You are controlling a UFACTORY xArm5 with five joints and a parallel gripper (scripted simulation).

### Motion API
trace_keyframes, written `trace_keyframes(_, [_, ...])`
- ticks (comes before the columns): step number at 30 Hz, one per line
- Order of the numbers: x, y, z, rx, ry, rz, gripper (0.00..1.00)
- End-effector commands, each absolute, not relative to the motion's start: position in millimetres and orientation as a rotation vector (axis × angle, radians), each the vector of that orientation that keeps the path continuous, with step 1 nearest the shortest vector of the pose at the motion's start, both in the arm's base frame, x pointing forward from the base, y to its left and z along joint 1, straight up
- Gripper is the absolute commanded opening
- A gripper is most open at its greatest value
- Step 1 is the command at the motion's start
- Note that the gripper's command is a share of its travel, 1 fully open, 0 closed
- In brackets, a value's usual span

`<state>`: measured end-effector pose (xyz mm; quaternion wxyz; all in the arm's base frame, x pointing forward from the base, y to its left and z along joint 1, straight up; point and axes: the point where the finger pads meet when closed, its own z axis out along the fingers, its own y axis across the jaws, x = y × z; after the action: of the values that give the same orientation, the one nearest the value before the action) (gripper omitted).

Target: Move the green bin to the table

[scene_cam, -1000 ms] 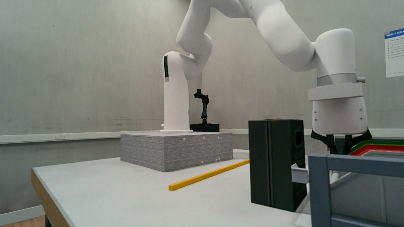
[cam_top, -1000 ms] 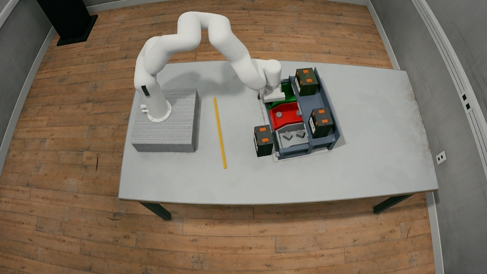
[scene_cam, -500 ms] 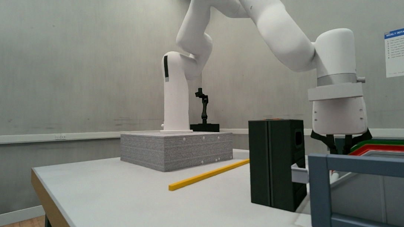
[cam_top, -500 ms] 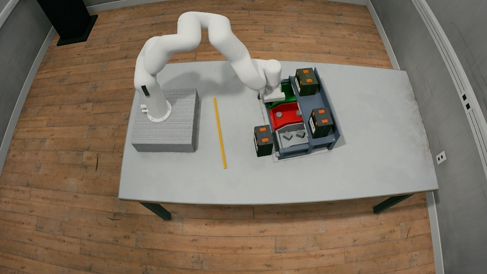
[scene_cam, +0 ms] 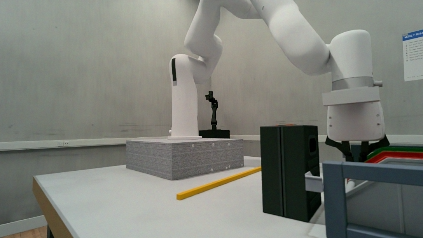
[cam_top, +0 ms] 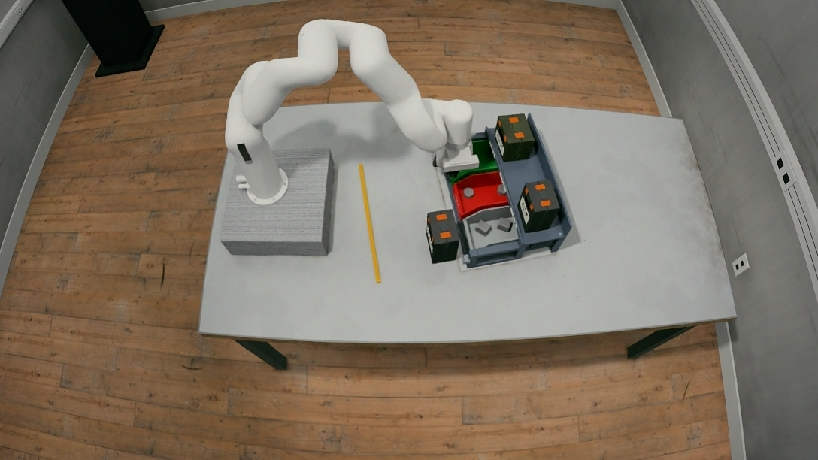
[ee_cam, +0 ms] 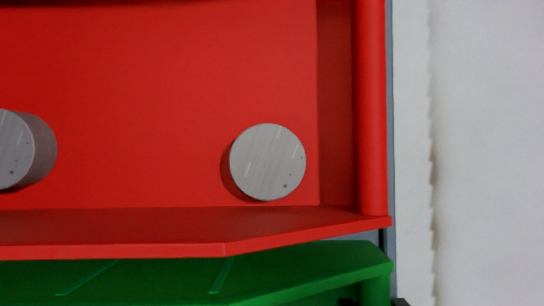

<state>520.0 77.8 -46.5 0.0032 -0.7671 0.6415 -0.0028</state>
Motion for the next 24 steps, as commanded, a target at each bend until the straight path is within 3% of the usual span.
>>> trace_keyframes(1, [521.8, 78.1, -44.8, -2.402, 2.009, -0.014, 0.00])
trace_keyframes(24, [521.7, 78.1, -39.1, -2.402, 2.009, -0.013, 0.00])
